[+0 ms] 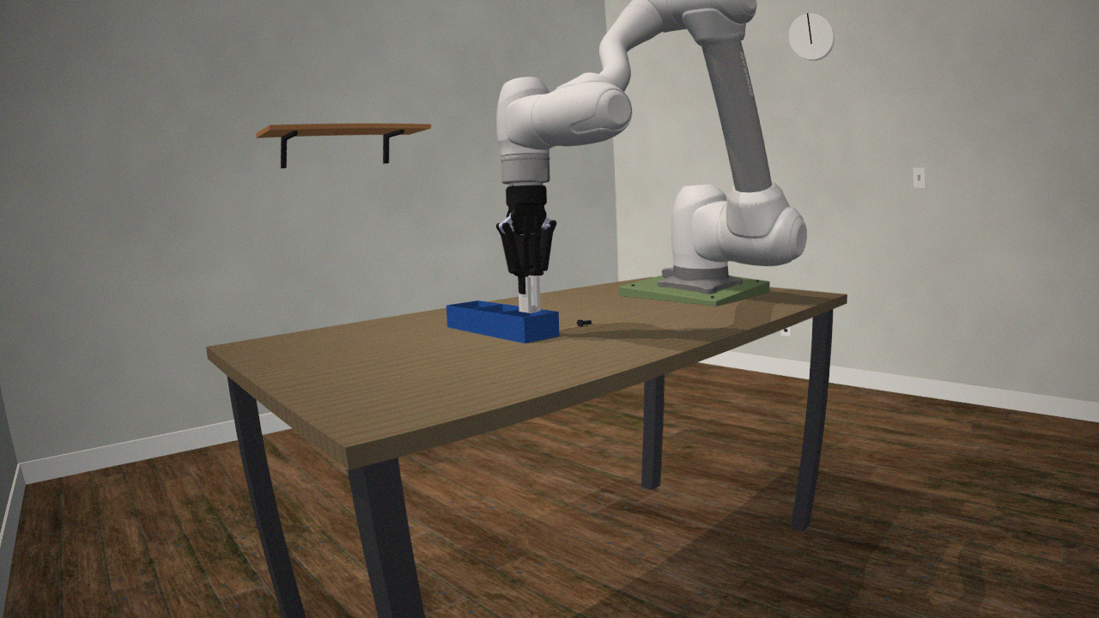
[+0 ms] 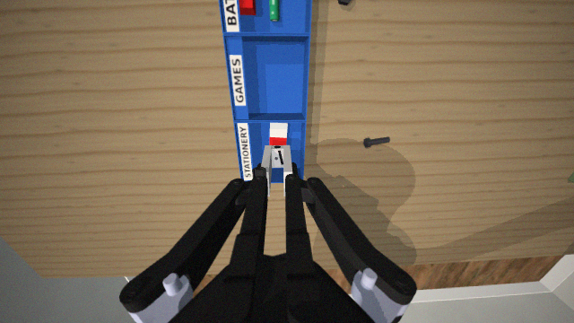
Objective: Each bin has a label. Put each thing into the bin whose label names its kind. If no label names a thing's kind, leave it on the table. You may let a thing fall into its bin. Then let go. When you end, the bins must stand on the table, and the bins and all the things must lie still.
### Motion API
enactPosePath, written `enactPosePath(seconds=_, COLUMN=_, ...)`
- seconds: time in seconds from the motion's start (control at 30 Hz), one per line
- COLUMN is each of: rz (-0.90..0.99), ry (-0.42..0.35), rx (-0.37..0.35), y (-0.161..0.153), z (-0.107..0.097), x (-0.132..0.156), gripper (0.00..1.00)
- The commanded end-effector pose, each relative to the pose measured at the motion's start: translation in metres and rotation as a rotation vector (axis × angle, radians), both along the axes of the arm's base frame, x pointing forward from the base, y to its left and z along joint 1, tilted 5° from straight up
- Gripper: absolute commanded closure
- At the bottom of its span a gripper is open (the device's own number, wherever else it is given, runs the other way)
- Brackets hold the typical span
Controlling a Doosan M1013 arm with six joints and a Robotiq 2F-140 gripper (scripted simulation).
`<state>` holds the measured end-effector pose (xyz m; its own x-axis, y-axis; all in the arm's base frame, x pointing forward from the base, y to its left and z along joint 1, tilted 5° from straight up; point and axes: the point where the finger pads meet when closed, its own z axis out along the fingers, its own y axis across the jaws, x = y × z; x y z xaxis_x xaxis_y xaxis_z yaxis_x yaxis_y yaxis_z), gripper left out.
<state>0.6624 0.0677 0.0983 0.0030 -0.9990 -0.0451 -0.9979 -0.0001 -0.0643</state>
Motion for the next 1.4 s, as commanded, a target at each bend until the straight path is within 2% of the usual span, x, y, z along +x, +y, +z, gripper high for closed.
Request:
enactPosePath(seconds=0.0, rz=0.0, ry=0.0, rx=0.0, y=0.0, z=-0.005, x=0.0, gripper=0.94)
enactPosePath(seconds=0.2, rz=0.0, ry=0.0, rx=0.0, y=0.001, z=-0.017, x=0.001, gripper=0.94)
enactPosePath(seconds=0.63, rz=0.0, ry=0.0, rx=0.0, y=0.001, z=-0.018, x=0.001, gripper=0.94)
enactPosePath(seconds=0.67, rz=0.0, ry=0.0, rx=0.0, y=0.001, z=-0.018, x=0.001, gripper=0.82)
enactPosePath(seconds=1.23, rz=0.0, ry=0.0, rx=0.0, y=0.001, z=-0.018, x=0.001, gripper=0.82)
enactPosePath(seconds=1.37, rz=0.0, ry=0.0, rx=0.0, y=0.001, z=-0.012, x=0.001, gripper=0.82)
